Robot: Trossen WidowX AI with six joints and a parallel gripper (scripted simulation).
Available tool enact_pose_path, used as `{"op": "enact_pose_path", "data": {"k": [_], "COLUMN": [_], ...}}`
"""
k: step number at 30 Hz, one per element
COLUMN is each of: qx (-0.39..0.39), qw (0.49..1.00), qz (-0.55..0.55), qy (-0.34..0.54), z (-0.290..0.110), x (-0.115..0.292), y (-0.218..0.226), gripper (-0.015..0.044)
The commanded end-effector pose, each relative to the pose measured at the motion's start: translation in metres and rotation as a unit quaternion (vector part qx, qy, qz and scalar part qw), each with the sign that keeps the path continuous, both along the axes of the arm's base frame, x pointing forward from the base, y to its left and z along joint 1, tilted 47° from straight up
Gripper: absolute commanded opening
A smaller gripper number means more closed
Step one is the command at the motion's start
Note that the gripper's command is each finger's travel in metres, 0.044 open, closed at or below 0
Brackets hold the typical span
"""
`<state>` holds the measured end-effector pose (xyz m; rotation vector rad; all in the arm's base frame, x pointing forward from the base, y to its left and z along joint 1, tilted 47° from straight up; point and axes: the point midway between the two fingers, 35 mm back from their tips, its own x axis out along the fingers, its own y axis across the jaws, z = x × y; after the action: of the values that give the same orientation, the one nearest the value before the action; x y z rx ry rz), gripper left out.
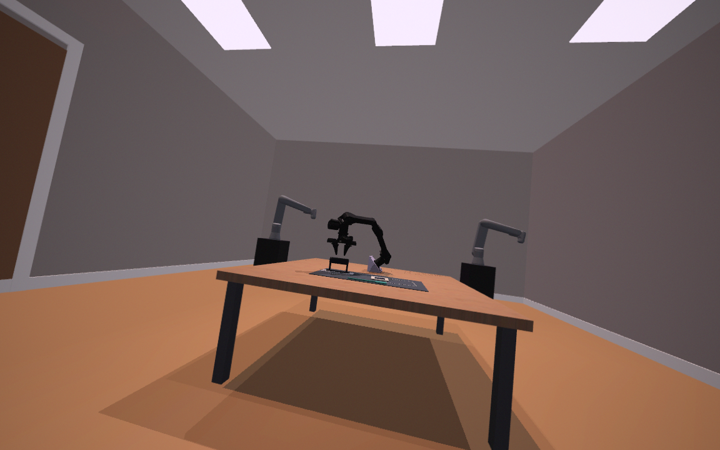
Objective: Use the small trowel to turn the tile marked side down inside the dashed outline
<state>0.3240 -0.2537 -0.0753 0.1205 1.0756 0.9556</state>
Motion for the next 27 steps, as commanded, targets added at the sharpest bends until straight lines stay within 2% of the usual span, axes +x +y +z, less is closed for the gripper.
{"op": "enact_pose_path", "data": {"k": [1,12,23,27], "qx": [-0.010,-0.035,-0.058,-0.061], "qw": [0.998,0.967,0.900,0.888], "qz": [0.048,0.179,0.303,0.319], "qy": [-0.046,-0.180,-0.308,-0.324], "z": [-0.0004,-0.0006,-0.0009,-0.0009], "x": [-0.0007,-0.0007,-0.0007,-0.0007], "y": [-0.0005,-0.0006,-0.0007,-0.0007], "gripper": [0.0270,0.0270,0.0270,0.0270]}}
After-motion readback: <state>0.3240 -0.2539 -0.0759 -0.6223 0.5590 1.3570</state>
